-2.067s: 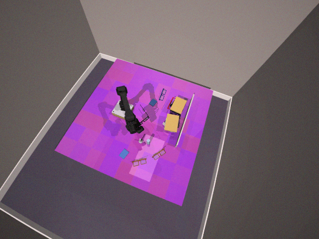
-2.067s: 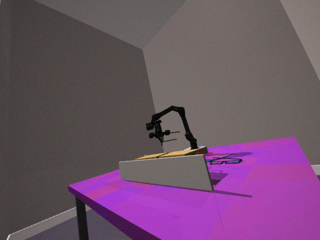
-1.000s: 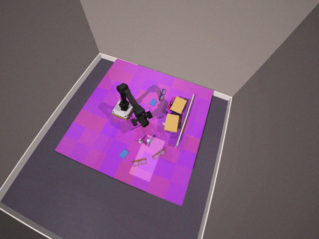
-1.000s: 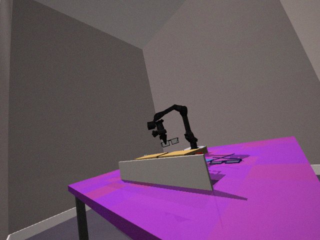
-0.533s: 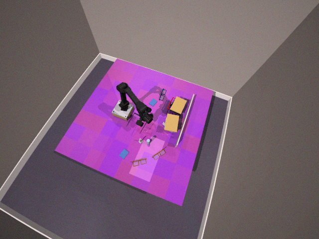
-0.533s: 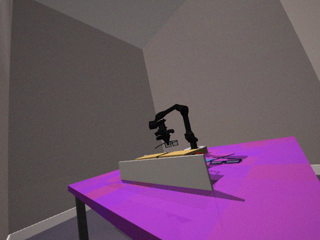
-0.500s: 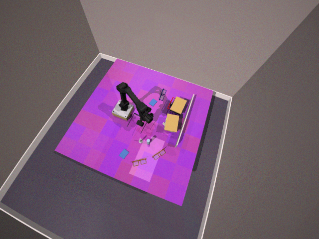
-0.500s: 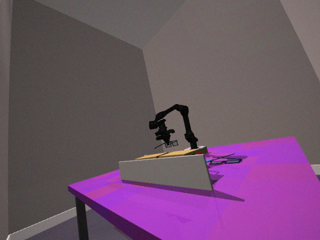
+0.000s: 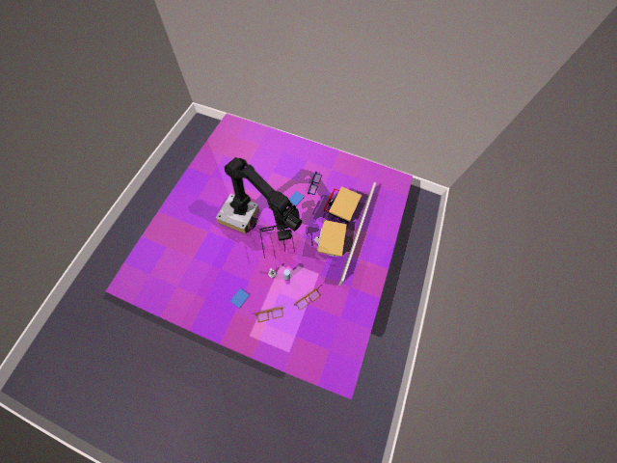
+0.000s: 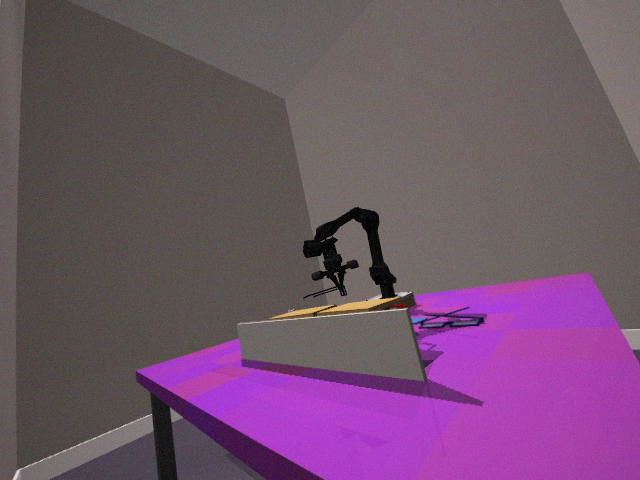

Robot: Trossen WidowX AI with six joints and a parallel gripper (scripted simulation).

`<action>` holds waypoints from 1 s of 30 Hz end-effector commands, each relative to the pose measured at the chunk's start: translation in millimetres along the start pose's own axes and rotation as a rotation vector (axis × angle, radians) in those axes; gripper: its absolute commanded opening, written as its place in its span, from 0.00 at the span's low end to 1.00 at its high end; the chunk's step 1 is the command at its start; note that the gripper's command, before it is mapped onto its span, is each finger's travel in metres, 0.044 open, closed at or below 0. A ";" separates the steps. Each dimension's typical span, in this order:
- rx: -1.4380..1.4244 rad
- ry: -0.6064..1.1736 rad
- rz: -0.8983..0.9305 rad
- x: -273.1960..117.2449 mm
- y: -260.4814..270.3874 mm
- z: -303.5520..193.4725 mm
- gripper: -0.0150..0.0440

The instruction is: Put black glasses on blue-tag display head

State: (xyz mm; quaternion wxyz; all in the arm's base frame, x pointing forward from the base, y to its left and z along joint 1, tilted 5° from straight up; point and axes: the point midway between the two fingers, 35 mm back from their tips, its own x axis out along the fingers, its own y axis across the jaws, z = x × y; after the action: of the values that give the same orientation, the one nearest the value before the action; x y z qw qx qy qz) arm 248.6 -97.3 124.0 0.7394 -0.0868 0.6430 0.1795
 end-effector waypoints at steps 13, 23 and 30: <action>-0.707 0.061 -0.032 11.0 24.4 12.9 0.25; -1.109 0.099 -0.038 17.0 37.8 19.8 0.25; -1.170 0.117 -0.060 25.0 36.3 21.1 0.25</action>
State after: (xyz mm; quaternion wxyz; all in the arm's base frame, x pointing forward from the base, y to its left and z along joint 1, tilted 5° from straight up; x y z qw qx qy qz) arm 257.8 -52.9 111.0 0.5474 -0.4972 0.4778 0.4741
